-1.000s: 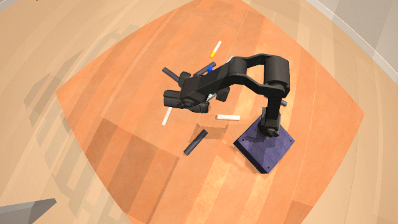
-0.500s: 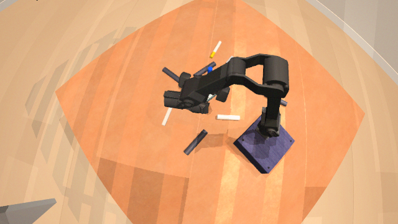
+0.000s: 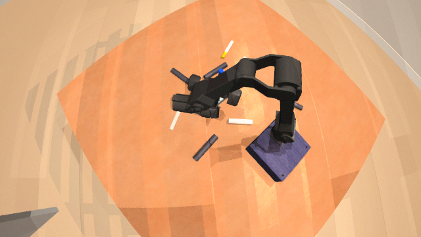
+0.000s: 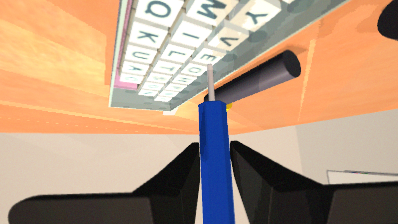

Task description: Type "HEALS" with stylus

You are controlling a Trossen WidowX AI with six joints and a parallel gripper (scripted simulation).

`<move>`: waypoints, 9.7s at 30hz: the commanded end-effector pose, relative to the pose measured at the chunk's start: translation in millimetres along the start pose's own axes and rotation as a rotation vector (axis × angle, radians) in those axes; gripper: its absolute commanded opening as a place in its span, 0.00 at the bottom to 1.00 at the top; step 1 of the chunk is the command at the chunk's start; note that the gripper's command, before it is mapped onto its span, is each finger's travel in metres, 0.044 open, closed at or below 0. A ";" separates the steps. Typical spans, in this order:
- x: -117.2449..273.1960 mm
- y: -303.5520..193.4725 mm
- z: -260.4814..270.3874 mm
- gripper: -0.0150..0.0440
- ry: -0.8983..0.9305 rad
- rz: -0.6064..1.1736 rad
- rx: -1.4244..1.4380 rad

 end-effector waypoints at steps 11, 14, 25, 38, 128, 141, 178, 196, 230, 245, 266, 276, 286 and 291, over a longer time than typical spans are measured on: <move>-3.5 5.6 1.8 0.39 -0.001 0.002 -0.001; -4.1 6.6 2.1 0.39 -0.001 0.002 -0.001; -4.2 6.7 2.1 0.39 -0.001 0.002 -0.001; 15.7 -26.6 -6.5 0.39 -0.002 0.002 -0.001; -14.5 -11.3 54.7 0.39 0.001 0.003 0.004; -5.8 -25.5 50.1 0.39 0.001 0.003 0.003; 20.3 -28.8 15.4 0.25 -0.002 0.000 0.000; 10.3 -12.4 20.5 0.25 -0.001 0.001 0.000; 3.8 0.4 22.8 0.39 -0.001 0.000 0.000; 0.5 5.9 24.2 0.39 -0.001 0.000 0.000; 19.1 -25.2 16.0 0.39 -0.002 0.000 0.000; 19.5 -25.8 15.9 0.39 -0.002 0.000 0.000; 7.3 -33.9 21.8 0.25 0.000 0.000 0.005; -8.4 -49.0 29.6 0.25 -0.002 0.004 0.002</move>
Point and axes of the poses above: the point midway between the two fingers, 35 mm back from their tips, its own x axis back along the fingers, its own z axis across the jaws, y = z × x, the point moved 7 cm from there along x, back along the fingers, and after that the axes turned 14 degrees about -x, right-handed, at the moved point
